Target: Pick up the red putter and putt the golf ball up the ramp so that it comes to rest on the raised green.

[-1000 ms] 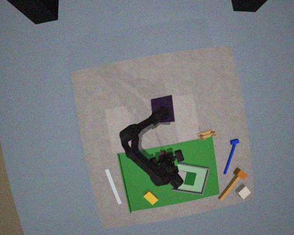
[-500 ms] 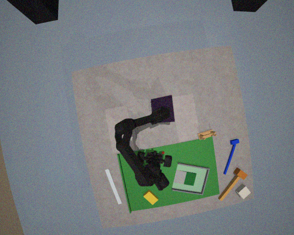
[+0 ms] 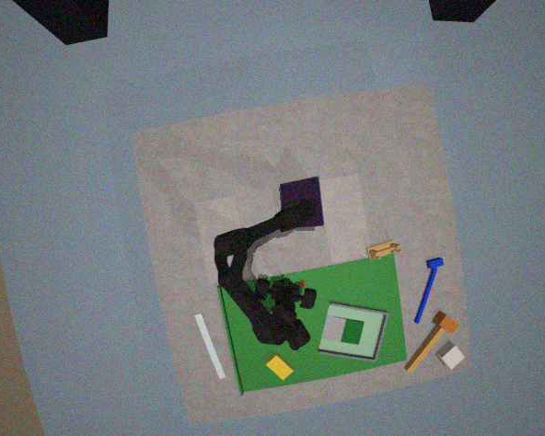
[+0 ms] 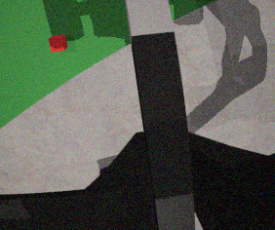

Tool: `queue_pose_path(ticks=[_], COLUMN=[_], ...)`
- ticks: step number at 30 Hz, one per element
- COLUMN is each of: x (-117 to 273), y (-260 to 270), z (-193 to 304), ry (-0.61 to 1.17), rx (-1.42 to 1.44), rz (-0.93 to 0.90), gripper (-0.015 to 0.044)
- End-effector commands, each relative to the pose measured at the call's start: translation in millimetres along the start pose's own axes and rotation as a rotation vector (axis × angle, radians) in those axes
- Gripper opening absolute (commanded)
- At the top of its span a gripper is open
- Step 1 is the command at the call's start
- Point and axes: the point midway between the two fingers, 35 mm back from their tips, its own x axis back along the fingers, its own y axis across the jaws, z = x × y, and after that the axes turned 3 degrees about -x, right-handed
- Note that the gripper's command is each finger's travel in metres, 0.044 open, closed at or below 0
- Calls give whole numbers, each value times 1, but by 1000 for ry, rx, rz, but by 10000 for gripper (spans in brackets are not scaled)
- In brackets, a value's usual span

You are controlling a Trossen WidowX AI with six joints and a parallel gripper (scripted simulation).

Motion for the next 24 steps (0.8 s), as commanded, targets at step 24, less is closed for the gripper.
queue_pose_path(ticks=[24], x=[-26], y=[0], z=[-8], ry=[-1], rx=[-17], rz=[1], gripper=[0])
